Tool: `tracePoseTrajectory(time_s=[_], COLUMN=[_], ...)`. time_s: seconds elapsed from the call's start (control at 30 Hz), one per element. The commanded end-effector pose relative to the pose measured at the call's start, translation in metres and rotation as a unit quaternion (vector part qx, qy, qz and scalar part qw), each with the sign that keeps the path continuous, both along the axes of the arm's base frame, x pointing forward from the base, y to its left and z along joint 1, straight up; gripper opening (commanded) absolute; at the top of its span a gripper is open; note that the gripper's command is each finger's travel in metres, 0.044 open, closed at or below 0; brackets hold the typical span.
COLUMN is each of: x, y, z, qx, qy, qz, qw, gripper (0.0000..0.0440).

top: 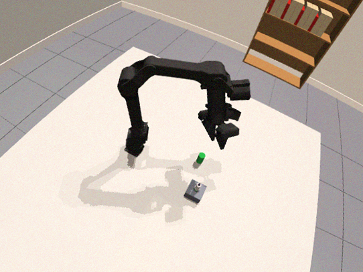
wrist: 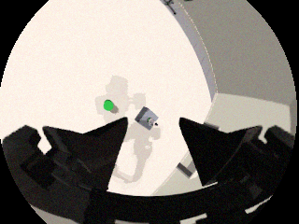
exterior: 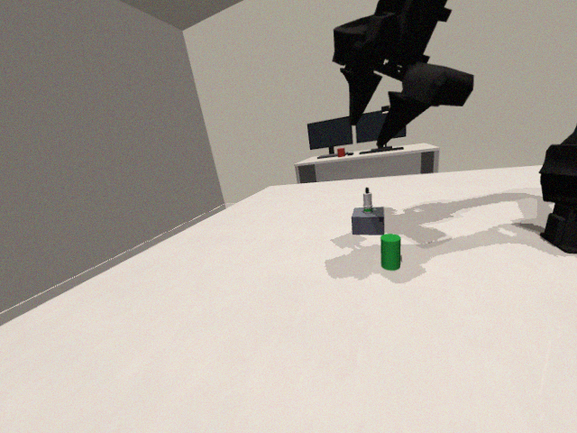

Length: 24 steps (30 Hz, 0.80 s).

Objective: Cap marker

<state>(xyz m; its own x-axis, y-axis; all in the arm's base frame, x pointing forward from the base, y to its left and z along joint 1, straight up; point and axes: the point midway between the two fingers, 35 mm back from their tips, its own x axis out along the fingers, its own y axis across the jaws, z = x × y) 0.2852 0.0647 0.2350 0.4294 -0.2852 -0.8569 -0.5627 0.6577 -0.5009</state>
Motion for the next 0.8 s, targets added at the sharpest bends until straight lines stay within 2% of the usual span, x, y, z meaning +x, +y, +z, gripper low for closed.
tracePoseTrajectory(time_s=[0.0, 0.77], x=[0.002, 0.006], y=[0.005, 0.028], z=[-0.006, -0.050], qx=[0.010, 0.069], qy=[0.015, 0.115], qz=[-0.004, -0.032], qw=[1.000, 0.990], gripper=[0.0326, 0.0327])
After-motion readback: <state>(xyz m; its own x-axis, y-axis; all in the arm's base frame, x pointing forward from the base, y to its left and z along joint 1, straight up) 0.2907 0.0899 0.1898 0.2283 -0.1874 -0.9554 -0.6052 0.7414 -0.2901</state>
